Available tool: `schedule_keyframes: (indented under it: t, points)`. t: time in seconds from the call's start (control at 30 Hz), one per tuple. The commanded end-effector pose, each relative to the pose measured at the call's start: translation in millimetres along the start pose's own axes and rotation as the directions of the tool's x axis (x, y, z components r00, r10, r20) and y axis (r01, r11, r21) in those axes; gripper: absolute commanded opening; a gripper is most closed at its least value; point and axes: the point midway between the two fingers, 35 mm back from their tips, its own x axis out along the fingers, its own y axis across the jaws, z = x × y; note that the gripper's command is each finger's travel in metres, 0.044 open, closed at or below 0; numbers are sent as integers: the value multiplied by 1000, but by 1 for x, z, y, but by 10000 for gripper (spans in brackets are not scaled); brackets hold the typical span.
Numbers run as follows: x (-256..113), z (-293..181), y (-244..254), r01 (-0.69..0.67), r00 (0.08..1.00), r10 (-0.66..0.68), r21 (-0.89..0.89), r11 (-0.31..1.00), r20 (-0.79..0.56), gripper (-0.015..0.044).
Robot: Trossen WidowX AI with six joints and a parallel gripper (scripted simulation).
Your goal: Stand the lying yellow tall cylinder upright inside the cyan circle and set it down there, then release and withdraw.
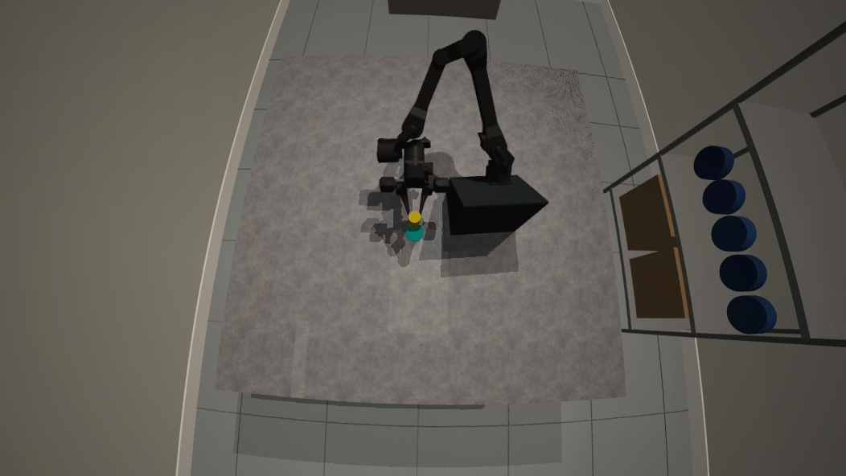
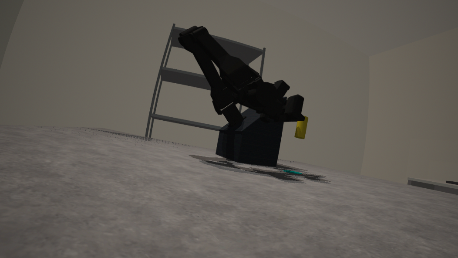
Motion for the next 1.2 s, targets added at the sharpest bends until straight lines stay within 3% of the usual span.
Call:
schedule_keyframes:
  t: [0.0,0.43,1.17]
  points:
    - [-1,1,-1,9,1000,-9,-9,1000,8,105]
    - [-1,-1,-1,9,1000,-9,-8,1000,7,105]
    - [10,-87,3,-7,1000,7,39,999,8,105]
